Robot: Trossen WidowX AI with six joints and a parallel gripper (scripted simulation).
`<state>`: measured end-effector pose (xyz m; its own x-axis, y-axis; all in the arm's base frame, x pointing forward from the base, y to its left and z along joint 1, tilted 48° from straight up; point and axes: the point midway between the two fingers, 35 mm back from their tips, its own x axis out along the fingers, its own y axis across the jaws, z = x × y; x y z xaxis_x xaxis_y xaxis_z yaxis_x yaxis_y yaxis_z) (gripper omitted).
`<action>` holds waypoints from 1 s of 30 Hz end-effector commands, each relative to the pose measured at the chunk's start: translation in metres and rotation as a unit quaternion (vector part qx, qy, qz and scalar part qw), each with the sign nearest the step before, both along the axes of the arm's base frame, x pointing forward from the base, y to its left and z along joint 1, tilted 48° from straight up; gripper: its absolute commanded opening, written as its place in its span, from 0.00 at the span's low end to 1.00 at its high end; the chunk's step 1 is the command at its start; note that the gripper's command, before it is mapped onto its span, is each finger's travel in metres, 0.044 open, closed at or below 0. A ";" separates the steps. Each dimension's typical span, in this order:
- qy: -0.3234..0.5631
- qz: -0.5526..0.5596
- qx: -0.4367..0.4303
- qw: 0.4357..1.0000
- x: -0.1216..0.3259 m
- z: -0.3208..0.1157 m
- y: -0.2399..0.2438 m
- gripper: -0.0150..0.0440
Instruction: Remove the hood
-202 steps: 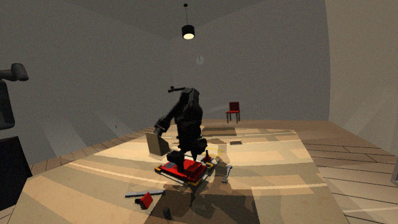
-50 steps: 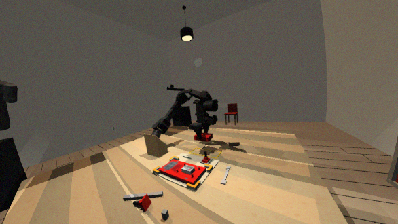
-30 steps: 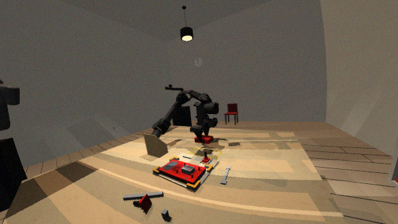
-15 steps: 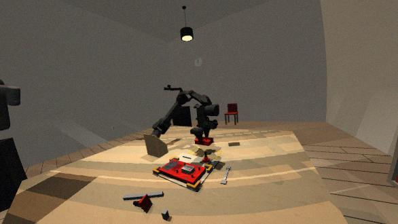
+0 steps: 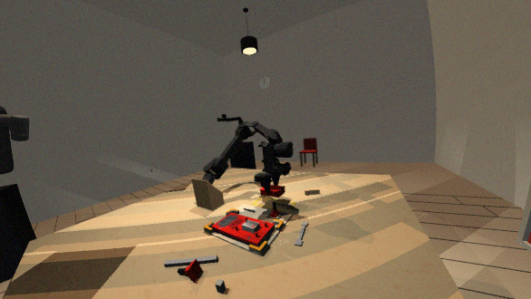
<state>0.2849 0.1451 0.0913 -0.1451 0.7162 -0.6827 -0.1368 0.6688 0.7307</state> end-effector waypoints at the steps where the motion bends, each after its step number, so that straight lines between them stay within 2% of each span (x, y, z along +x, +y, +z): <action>1: 0.000 -0.002 0.003 1.000 0.000 -0.001 0.003 0.25; 30: 0.000 -0.002 0.005 1.000 -0.005 -0.015 0.019 0.25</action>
<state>0.2803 0.1620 0.0772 -0.1433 0.7186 -0.6805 -0.1386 0.6663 0.7327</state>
